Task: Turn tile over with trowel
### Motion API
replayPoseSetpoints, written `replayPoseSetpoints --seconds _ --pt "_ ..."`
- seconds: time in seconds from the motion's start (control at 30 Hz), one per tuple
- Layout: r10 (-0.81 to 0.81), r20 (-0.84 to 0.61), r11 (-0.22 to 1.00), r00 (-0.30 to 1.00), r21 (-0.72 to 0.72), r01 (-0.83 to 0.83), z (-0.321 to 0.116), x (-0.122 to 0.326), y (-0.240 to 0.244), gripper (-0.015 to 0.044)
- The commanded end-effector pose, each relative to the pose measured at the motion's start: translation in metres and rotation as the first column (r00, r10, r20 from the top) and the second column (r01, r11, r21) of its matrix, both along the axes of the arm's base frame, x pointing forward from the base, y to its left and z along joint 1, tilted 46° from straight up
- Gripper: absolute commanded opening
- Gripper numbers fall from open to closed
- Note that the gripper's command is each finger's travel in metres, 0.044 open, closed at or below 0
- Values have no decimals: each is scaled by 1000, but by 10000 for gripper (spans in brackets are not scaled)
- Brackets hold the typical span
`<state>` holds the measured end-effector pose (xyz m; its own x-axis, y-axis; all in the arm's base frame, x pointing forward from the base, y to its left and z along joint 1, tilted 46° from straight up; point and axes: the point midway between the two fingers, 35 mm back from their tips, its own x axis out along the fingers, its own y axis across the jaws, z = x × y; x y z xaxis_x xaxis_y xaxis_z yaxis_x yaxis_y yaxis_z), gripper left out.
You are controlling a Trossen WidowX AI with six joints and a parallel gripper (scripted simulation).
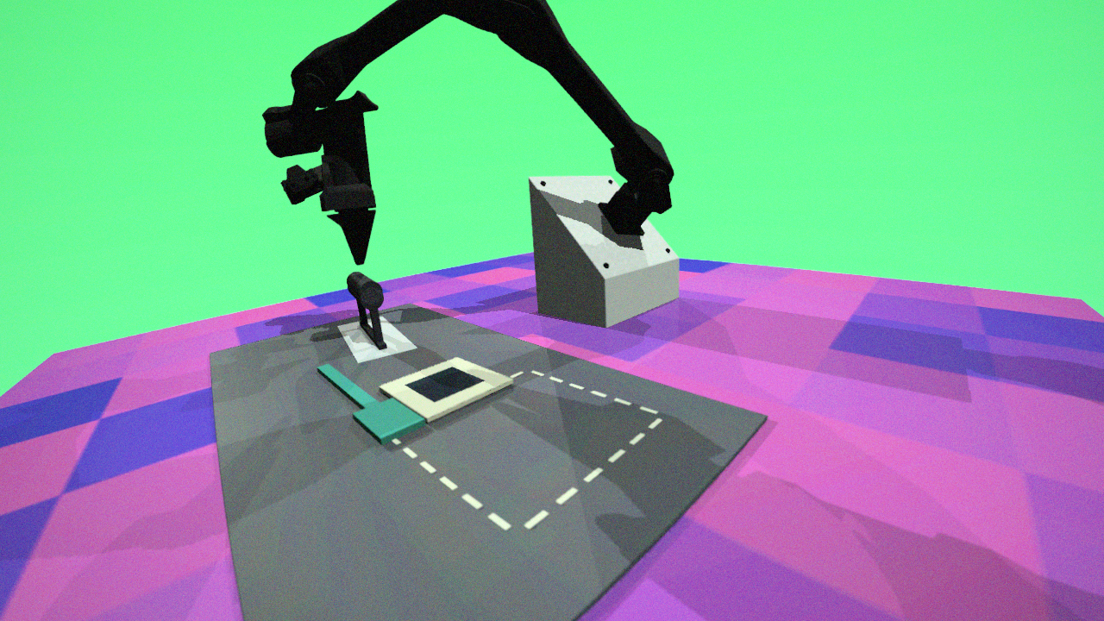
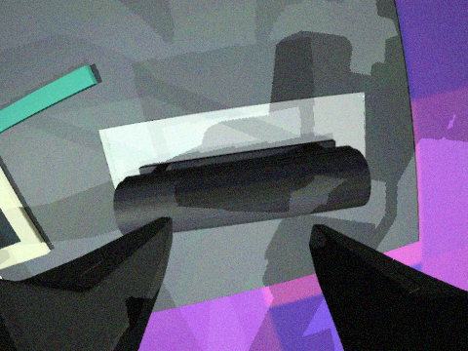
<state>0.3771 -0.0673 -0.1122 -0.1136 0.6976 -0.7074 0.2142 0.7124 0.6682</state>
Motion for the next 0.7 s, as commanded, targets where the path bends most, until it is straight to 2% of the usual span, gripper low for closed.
replayPoseSetpoints --seconds 0.0,0.33,0.67 --pt "91 85 996 992 6 -92 -1 0 -1 270" --pt "318 324 943 891 -6 -334 -1 0 -1 270" --pt "496 533 835 685 -77 -545 -1 0 0 270"
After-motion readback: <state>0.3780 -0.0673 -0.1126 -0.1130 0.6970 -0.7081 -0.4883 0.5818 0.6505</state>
